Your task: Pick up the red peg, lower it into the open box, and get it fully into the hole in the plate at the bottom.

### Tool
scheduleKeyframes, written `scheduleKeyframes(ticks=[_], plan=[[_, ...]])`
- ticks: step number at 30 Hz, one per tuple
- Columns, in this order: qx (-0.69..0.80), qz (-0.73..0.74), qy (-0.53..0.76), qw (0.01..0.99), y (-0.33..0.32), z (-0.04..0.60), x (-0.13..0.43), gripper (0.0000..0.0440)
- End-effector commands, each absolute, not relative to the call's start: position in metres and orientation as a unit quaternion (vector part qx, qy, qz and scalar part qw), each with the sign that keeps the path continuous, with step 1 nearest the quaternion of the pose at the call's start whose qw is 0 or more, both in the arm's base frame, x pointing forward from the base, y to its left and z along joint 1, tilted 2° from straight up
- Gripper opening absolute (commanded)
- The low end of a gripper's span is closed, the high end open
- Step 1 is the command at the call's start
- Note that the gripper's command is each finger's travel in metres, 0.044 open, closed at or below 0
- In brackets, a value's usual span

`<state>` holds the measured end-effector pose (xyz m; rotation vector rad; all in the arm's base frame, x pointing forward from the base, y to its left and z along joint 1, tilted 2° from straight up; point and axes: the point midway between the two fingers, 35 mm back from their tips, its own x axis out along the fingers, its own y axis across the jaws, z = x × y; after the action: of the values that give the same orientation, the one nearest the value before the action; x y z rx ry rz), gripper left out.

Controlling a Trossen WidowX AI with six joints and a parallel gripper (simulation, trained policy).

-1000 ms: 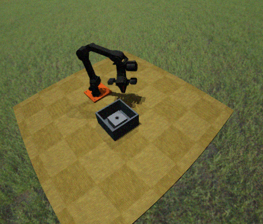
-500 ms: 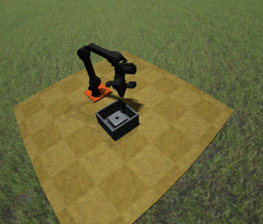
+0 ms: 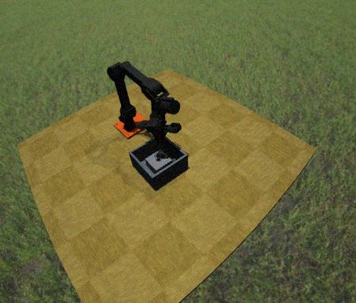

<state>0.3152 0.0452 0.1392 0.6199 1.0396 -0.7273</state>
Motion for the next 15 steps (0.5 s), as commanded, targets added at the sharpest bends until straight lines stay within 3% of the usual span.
scheduleKeyframes(ticks=[1, 15], plan=[[0.280, -0.332, 0.482, 0.761, 0.038, 0.134, 0.323, 0.0000], [0.252, -0.304, 0.520, 0.757, 0.006, 0.106, 0.348, 0.0000]])
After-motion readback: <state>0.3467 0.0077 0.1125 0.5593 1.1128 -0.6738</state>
